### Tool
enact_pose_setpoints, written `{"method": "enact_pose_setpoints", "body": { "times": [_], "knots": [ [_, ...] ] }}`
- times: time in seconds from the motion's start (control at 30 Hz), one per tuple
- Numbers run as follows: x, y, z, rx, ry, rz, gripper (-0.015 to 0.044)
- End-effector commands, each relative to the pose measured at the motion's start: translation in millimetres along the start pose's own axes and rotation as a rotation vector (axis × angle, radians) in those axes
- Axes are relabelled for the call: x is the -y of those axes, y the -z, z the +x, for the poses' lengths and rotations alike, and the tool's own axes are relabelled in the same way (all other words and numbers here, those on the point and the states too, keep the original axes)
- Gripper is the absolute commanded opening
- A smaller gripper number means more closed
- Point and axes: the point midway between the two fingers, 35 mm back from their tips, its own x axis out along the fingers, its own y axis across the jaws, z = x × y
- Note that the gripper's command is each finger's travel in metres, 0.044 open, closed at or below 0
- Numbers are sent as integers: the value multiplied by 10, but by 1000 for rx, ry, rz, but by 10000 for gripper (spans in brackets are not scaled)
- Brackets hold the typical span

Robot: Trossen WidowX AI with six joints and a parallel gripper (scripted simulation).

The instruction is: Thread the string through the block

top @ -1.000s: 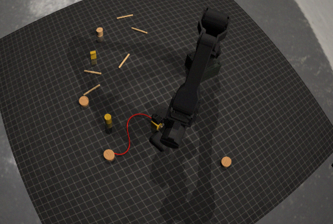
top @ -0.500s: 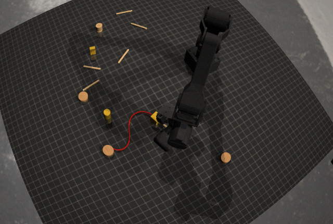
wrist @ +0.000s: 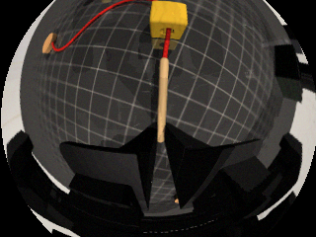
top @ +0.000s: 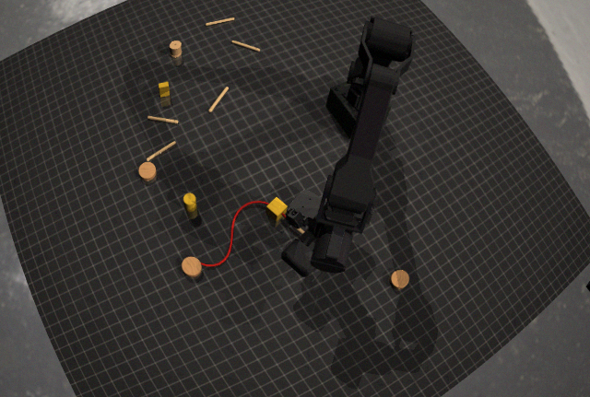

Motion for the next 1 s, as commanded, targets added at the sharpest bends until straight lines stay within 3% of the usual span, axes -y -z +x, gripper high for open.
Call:
{"method": "enact_pose_setpoints", "body": {
  "times": [0.0, 0.97],
  "knots": [
    [4, 59, 4, 5, 1, 3, 0],
    [4, 259, 86, 5, 26, -4, 0]
  ]
}}
